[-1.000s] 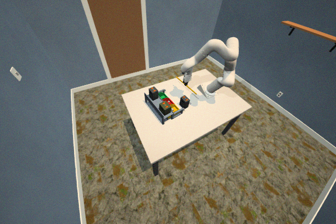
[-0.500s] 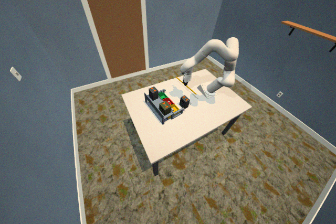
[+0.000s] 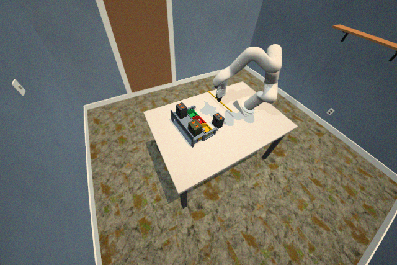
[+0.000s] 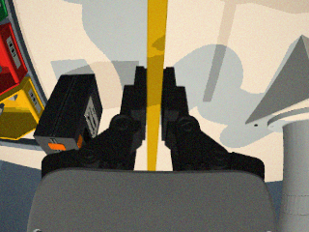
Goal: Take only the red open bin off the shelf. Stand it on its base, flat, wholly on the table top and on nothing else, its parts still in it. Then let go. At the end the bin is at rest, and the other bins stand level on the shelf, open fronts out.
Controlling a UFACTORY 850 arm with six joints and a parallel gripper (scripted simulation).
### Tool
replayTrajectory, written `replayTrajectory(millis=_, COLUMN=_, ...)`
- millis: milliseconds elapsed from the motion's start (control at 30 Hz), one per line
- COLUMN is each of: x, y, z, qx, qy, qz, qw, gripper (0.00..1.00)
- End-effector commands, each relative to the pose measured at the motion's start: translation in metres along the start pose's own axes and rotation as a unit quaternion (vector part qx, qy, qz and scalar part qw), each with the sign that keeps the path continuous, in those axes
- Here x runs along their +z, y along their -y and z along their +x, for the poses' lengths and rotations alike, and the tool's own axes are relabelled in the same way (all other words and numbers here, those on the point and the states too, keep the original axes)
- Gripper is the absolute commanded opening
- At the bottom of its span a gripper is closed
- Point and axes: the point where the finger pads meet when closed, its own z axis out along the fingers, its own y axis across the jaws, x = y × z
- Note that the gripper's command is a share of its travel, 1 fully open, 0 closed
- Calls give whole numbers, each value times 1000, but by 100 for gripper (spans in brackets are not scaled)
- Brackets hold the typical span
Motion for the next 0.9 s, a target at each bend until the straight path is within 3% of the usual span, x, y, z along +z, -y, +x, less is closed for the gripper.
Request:
replayTrajectory(millis=0, x=-1, y=1, z=0, qx=0, qy=-1, qz=1, qw=1000, gripper=0)
replayTrajectory(millis=200, x=-1, y=1, z=0, qx=0, qy=-1, qz=1, qw=1000, gripper=0)
replayTrajectory(millis=367, x=19, y=1, z=0, qx=0, qy=-1, qz=1, qw=1000, gripper=0)
replayTrajectory(millis=767, x=19, y=1, z=0, qx=0, qy=-1, qz=1, qw=1000, gripper=0)
replayTrajectory(millis=867, x=31, y=1, z=0, qx=0, qy=-1, qz=1, qw=1000, gripper=0)
